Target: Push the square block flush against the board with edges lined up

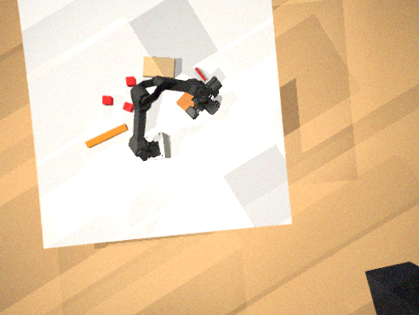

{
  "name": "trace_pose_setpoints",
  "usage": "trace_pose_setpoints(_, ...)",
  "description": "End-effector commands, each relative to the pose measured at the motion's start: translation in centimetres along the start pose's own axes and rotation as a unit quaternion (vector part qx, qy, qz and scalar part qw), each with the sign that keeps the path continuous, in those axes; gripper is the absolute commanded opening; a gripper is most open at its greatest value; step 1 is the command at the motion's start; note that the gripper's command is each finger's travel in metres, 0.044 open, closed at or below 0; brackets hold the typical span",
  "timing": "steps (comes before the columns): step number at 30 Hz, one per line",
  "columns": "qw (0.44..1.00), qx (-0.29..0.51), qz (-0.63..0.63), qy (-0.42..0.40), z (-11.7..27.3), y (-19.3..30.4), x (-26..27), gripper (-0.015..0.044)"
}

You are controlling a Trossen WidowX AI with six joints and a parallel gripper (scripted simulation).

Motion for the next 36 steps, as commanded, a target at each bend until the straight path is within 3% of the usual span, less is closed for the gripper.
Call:
trace_pose_setpoints(1, 1.0, 0.001, -0.001, 0.0, 0.0, 0.5, 0.0, 0.0)
trace_pose_setpoints(36, 1.0, 0.002, -0.001, 0.0, 0.0, 4.1, -0.3, 0.0)
Point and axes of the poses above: the point midway between the two fingers, 35 mm back from their tips, its own z axis back along the fingers, its own x axis across the jaws, y = z × x, the point moved 4 cm from there along z, back along the fingers, and after that the axes turned 5 degrees about -z, right-handed, at the moved point
